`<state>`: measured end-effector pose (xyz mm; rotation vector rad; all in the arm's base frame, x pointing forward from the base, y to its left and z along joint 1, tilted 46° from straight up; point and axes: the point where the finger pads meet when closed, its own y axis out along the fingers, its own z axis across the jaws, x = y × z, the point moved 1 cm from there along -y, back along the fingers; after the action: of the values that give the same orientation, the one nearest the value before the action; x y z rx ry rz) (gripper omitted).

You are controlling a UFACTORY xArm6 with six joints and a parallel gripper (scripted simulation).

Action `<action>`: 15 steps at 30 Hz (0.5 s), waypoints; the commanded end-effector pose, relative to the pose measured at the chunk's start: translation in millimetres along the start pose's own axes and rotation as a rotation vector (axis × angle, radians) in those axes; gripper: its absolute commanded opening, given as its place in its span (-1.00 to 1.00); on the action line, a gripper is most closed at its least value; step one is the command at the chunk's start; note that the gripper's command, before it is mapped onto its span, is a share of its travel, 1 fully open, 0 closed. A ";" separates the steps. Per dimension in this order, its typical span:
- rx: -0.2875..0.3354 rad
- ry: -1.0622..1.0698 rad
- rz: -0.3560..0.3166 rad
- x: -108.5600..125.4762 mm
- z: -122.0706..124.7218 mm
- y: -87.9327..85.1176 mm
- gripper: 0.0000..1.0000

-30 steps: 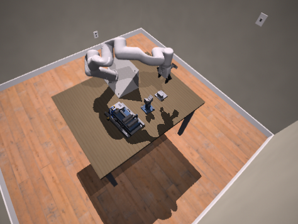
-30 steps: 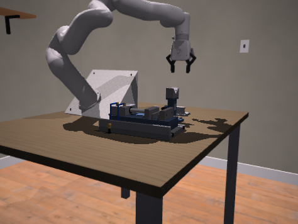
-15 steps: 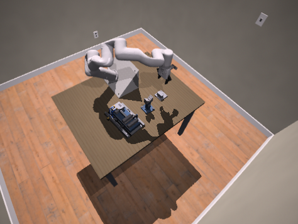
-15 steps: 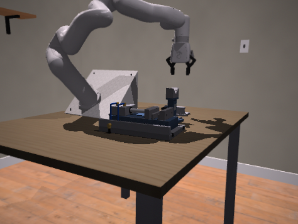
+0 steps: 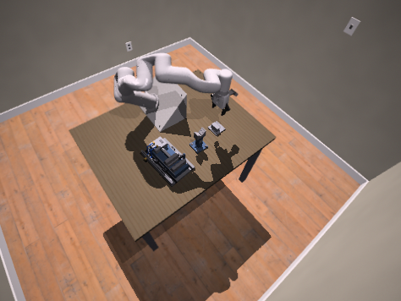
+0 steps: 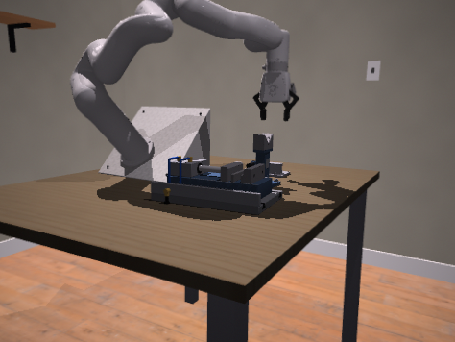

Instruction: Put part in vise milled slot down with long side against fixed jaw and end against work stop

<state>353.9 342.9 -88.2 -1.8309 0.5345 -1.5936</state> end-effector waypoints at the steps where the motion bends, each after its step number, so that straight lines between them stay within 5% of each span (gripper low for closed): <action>1: 0.004 0.001 0.004 -0.4 1.1 -0.1 0.78; 15: 0.004 0.001 0.004 -0.6 1.3 30.0 0.78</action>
<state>357.1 323.6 -107.6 -1.8296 0.5347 -1.5932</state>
